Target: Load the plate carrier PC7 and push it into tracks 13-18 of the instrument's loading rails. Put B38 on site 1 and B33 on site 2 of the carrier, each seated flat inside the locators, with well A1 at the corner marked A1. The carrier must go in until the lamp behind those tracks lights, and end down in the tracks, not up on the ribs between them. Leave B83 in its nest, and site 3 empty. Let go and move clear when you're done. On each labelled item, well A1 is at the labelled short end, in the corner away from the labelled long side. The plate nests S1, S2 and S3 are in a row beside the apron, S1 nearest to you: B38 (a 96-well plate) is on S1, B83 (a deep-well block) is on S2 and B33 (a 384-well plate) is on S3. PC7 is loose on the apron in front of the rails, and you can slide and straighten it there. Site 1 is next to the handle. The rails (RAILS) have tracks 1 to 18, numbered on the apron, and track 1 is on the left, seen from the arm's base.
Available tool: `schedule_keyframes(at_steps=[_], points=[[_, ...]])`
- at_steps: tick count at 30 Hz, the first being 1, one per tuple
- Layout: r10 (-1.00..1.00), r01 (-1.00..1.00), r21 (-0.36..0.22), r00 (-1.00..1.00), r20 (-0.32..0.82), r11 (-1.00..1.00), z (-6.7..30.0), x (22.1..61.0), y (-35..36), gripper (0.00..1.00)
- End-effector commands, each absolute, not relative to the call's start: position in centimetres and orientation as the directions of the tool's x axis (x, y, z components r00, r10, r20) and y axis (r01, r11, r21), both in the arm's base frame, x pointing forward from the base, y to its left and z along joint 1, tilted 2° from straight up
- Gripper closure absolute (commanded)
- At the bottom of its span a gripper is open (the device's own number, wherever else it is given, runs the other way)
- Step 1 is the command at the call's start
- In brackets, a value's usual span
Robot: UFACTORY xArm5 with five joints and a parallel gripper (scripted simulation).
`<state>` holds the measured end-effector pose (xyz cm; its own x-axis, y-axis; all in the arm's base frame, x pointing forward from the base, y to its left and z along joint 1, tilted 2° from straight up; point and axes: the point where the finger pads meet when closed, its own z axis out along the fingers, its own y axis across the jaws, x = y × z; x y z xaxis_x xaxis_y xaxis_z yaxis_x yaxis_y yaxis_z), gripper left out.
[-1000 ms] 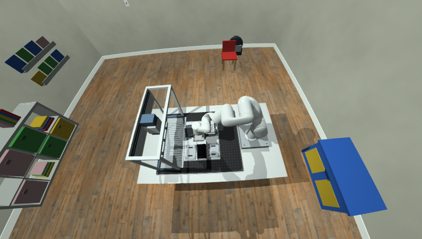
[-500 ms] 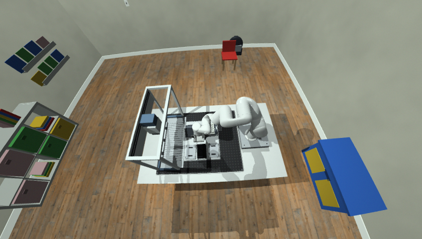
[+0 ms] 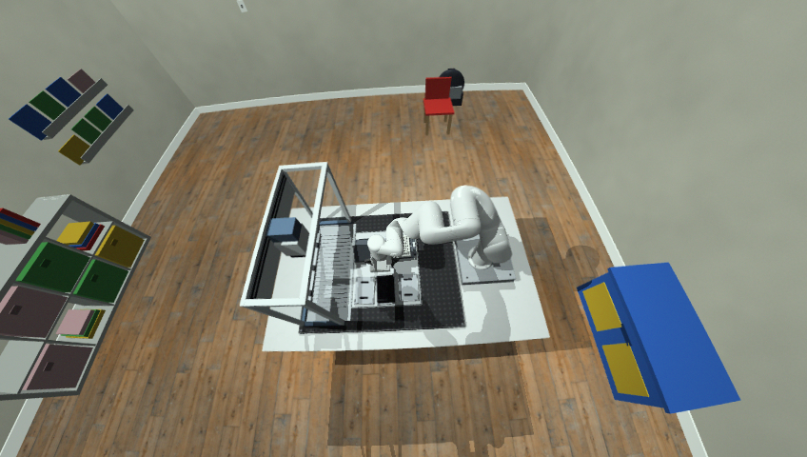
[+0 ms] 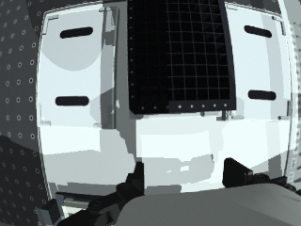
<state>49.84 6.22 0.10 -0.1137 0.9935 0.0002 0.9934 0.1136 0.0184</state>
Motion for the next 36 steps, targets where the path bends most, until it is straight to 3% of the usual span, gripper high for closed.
schedule_keyframes(at_steps=[1,36], points=[[0.993,0.993,0.022,-0.114,0.019,0.114,0.0,50.0,6.2,0.0],[0.993,0.993,0.022,-0.114,0.019,0.114,-1.2,50.0,6.1,0.0]])
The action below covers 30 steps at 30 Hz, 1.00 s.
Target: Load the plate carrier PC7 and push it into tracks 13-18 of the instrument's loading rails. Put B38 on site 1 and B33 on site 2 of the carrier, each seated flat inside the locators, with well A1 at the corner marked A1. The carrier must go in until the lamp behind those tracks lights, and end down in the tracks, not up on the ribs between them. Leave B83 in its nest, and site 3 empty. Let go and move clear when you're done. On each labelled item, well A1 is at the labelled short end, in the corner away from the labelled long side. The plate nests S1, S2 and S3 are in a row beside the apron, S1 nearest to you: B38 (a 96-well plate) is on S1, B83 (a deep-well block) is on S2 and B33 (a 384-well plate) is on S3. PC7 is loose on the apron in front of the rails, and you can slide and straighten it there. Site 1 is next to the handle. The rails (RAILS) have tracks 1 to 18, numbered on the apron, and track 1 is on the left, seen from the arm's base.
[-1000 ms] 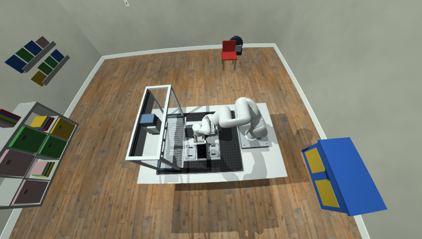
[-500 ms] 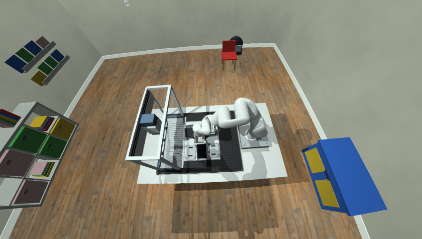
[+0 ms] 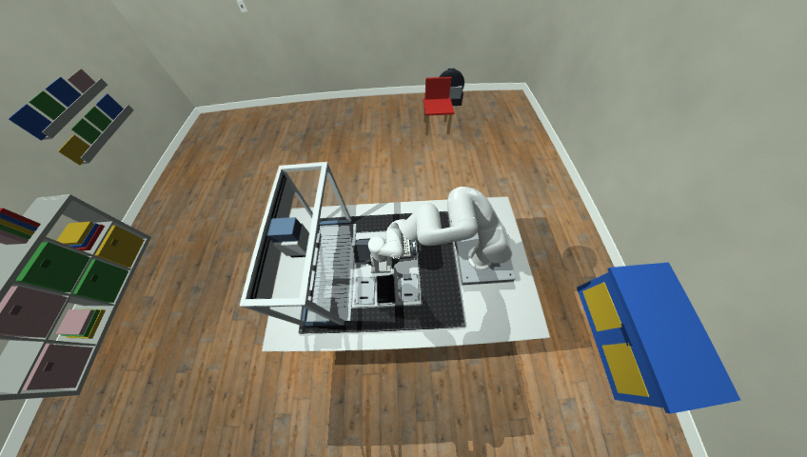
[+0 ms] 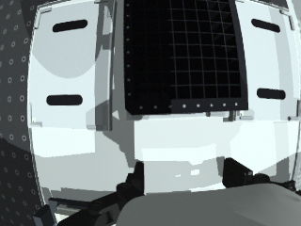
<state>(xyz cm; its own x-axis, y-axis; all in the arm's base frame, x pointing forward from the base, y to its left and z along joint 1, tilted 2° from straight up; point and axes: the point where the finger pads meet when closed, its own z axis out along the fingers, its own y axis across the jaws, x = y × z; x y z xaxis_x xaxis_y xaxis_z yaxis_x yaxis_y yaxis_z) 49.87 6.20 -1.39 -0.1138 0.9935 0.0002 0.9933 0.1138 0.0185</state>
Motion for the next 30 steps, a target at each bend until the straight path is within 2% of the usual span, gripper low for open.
schedule_keyframes(at_steps=[1,30], points=[[0.993,0.993,0.022,-0.114,0.019,0.114,-1.2,50.0,6.1,0.0],[0.993,0.993,0.022,-0.114,0.019,0.114,-1.3,50.2,4.8,0.0]])
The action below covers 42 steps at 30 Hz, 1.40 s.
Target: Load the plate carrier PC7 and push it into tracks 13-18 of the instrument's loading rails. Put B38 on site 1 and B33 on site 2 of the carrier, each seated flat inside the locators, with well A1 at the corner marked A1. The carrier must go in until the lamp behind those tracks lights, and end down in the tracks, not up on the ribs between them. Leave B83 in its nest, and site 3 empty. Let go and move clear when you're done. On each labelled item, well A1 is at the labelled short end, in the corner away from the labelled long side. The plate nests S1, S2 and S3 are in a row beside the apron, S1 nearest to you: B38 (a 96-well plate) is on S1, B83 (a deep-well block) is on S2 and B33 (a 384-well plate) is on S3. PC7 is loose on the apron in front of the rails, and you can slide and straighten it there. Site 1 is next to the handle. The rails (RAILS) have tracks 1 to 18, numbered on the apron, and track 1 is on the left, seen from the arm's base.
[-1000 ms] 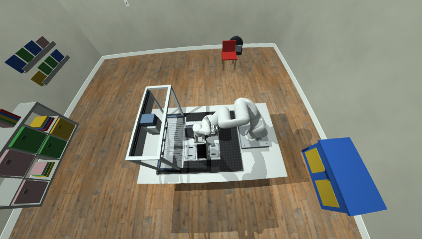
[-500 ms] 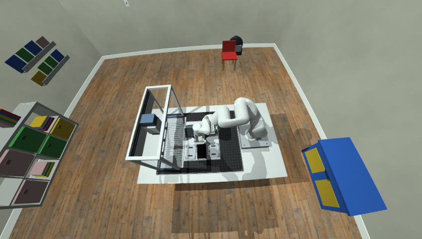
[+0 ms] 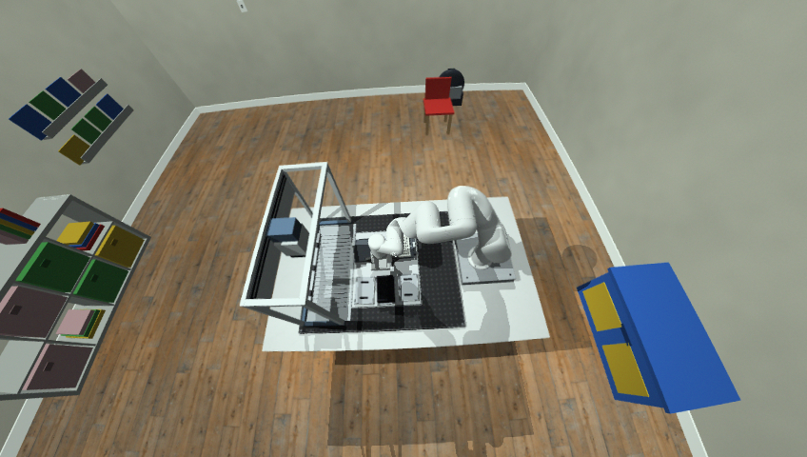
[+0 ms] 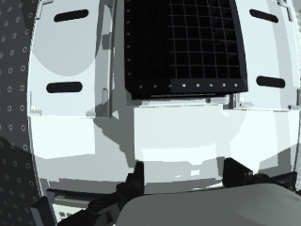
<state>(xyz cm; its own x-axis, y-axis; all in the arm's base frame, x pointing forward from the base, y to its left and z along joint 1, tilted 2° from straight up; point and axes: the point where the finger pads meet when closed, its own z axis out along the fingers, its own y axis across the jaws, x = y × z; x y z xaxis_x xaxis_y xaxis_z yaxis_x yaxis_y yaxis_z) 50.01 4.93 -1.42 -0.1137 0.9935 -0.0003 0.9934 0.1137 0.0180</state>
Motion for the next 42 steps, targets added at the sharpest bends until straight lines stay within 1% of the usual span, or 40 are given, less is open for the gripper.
schedule_keyframes(at_steps=[1,42], points=[[0.993,0.993,0.022,-0.114,0.019,0.114,-1.3,50.2,4.8,0.0],[0.993,0.993,0.022,-0.114,0.019,0.114,-1.3,50.4,2.9,0.0]])
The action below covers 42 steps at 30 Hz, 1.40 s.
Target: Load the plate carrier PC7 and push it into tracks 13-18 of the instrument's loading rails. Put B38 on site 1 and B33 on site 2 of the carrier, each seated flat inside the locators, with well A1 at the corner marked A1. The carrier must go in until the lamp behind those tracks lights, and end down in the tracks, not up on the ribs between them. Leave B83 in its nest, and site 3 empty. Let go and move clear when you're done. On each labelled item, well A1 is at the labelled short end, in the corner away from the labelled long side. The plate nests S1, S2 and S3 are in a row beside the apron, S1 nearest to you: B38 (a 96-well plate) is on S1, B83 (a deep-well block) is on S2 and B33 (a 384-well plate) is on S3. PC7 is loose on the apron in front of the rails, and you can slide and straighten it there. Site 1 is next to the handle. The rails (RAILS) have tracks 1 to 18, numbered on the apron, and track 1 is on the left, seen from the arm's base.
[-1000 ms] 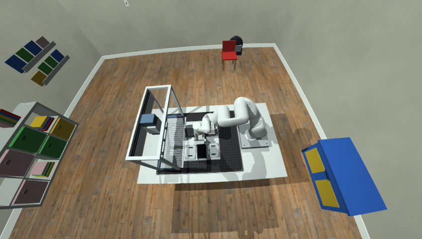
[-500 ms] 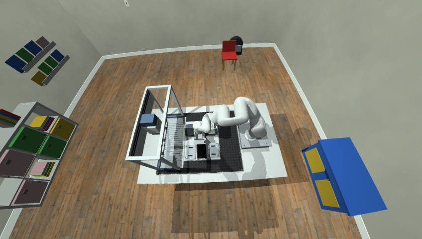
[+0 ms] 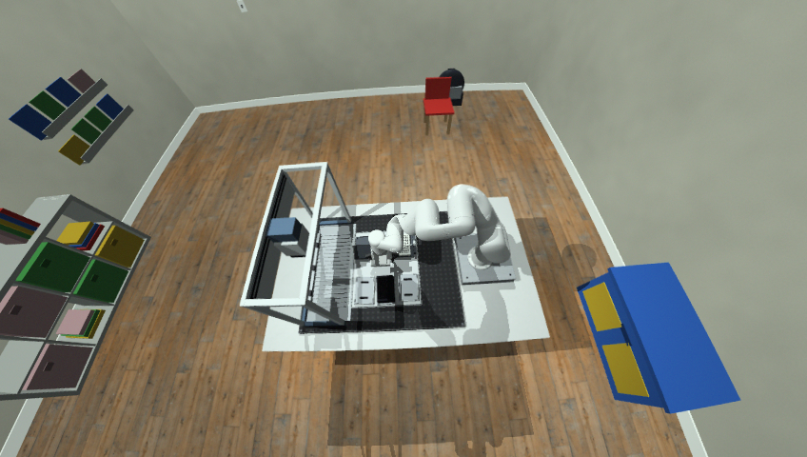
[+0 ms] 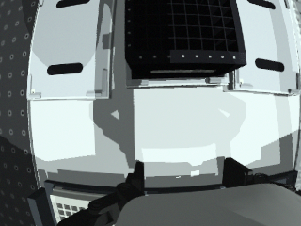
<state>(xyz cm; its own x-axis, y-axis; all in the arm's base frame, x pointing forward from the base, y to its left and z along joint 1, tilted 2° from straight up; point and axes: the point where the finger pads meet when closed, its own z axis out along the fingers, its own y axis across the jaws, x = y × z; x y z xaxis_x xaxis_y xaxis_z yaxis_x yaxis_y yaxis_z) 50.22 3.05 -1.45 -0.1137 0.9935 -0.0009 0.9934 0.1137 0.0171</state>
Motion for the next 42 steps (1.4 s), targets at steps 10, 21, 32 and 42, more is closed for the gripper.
schedule_keyframes(at_steps=[10,21,32,42], points=[[0.993,0.993,0.022,-0.114,0.019,0.114,-1.3,50.4,2.5,0.0],[0.993,0.993,0.022,-0.114,0.019,0.114,-1.3,50.5,2.1,0.0],[0.993,0.993,0.022,-0.114,0.019,0.114,-1.3,50.6,1.5,0.0],[0.993,0.993,0.022,-0.114,0.019,0.114,-1.3,50.6,1.1,0.0]])
